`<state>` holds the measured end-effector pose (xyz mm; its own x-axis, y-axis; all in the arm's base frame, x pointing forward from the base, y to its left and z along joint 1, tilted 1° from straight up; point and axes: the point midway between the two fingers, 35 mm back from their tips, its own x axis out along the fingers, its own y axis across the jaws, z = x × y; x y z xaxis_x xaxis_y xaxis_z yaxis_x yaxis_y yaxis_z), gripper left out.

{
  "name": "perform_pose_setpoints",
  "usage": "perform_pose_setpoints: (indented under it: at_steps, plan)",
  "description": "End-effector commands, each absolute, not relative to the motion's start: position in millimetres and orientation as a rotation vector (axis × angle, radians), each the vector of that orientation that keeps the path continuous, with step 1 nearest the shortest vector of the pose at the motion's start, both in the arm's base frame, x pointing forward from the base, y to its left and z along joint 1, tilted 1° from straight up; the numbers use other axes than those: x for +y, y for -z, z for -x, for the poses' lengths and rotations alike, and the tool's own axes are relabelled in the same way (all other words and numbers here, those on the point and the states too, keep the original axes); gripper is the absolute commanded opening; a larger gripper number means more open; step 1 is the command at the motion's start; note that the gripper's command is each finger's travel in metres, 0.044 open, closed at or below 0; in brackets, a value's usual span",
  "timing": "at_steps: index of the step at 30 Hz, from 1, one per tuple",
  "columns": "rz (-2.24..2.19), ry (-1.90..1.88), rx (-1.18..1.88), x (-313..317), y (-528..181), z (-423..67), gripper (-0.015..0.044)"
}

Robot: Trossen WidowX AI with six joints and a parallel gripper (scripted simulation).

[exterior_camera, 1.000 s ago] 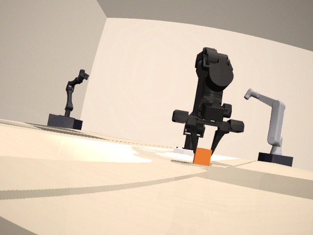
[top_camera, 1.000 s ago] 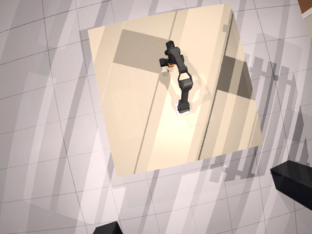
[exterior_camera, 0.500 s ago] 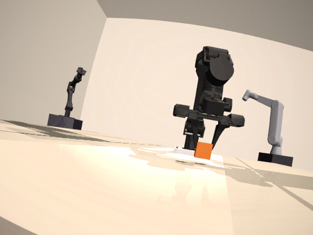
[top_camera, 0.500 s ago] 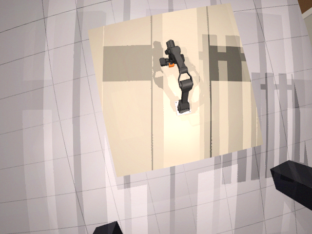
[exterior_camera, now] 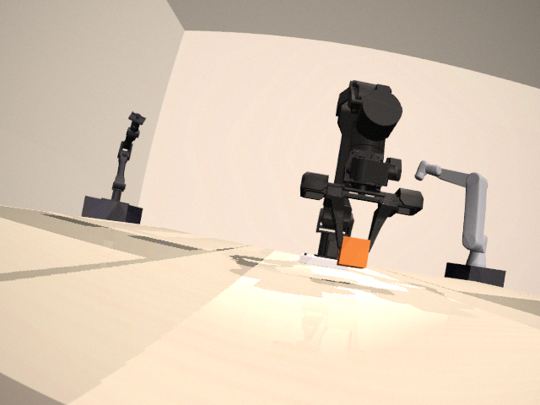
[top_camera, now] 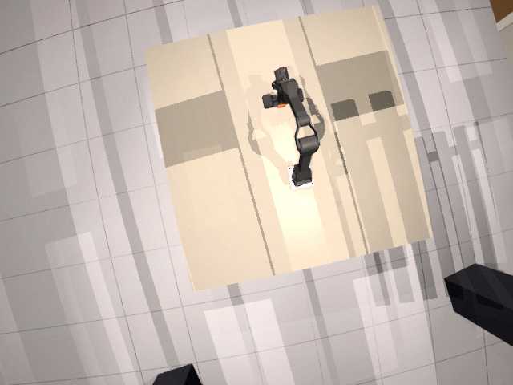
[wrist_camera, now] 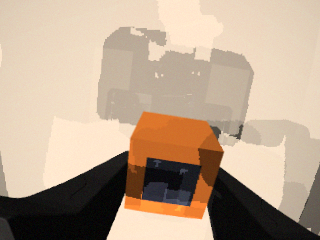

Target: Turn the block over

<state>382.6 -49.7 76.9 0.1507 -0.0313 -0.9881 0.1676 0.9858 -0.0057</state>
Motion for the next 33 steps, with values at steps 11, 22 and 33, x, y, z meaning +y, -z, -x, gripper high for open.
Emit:
perform_pose_setpoints:
  at_steps: [11, 22, 33]
  plan:
    - [-0.091, 0.150, 1.207, -50, -72, -381, 0.0000]
    - [-0.078, 0.154, 1.049, -49, -71, -376, 0.0000]
    - [-0.071, 0.156, 0.959, -50, -64, -380, 0.0000]
